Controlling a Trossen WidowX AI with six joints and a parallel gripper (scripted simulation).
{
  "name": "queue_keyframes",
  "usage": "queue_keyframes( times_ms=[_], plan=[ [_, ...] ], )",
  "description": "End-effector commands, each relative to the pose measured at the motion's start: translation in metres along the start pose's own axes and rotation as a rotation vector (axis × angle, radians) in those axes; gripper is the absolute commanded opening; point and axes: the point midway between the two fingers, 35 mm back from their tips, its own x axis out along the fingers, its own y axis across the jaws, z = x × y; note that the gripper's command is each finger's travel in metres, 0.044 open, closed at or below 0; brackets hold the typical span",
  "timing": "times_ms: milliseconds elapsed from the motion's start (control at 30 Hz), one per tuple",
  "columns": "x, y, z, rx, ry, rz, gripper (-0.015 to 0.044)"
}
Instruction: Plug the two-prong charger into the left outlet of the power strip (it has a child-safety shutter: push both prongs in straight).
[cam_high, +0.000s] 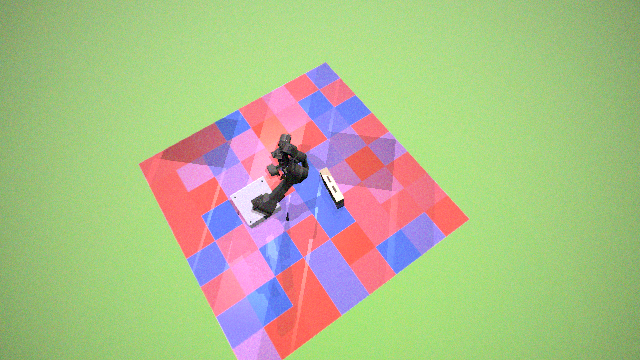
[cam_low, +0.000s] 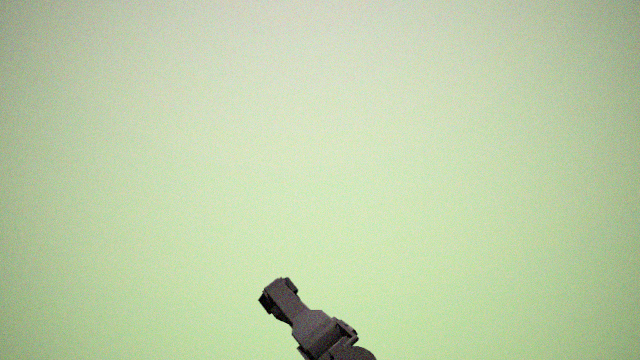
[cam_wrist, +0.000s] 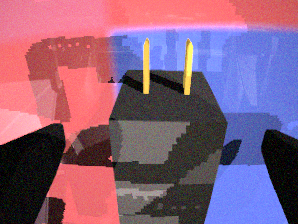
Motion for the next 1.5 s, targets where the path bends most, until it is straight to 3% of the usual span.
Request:
queue_keyframes(
  times_ms=[0,267,533,667,1000,1467],
  plan=[
    [-0.001,0.0,0.0,0.0,-0.001,-0.001,0.0361],
    [-0.001,0.0,0.0,0.0,-0.001,-0.001,0.0151],
    [-0.001,0.0,0.0,0.0,-0.001,-0.001,0.0098],
    [-0.009,-0.001,0.0,-0.001,-0.001,-0.001,0.0],
    [-0.054,0.003,-0.008,-0.009,0.002,-0.002,0.0],
    [-0.05,-0.009,-0.026,0.191,-0.019,0.014,0.0]
  ],
)
